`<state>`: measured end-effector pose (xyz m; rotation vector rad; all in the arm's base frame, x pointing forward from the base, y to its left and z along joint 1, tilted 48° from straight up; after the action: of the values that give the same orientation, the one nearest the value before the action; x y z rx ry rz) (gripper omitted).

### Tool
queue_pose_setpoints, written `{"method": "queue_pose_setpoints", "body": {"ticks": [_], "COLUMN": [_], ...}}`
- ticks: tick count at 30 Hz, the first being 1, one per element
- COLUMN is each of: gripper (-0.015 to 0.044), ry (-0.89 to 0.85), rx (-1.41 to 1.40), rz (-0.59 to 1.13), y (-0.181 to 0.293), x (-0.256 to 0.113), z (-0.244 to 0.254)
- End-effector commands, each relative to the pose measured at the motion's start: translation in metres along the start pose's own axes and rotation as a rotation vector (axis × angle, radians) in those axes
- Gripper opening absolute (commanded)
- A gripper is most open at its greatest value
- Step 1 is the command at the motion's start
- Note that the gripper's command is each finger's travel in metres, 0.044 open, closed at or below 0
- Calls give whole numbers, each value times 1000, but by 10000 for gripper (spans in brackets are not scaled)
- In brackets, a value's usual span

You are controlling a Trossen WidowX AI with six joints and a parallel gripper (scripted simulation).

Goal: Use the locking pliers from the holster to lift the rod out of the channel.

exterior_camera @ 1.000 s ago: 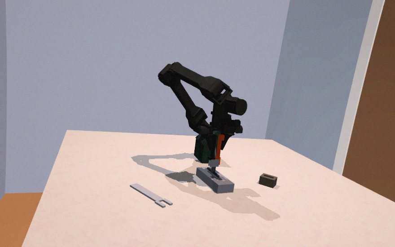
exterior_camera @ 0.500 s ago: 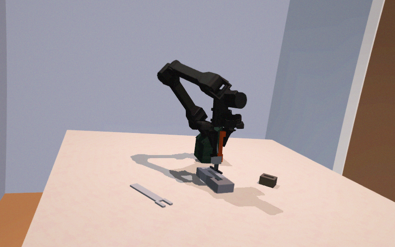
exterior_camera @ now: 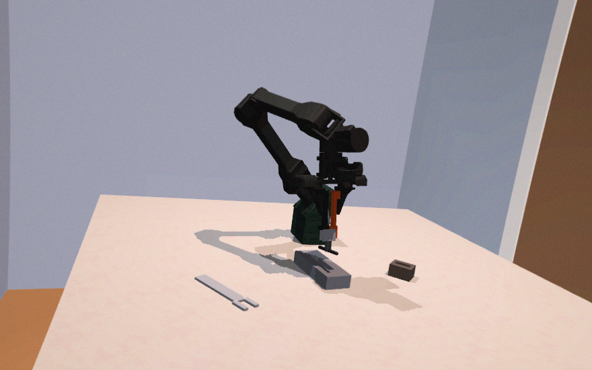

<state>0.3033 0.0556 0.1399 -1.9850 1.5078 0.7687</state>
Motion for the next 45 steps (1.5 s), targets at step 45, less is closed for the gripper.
{"method": "queue_pose_setpoints", "body": {"ticks": [45], "gripper": [101], "ry": [-15], "rx": [-12], "rz": [-268], "y": [-10], "x": [-52], "z": [0]}}
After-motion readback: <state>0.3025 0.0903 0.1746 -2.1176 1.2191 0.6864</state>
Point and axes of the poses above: the point midway between the two fingers, 35 mm back from their tips, its own x axis out along the fingers, its own z axis across the jaws, y = z × x, the point moved 5 cm from there along -x, back along the fingers, and after that the axes turned 3 degrees about x, right-handed, at the moved point
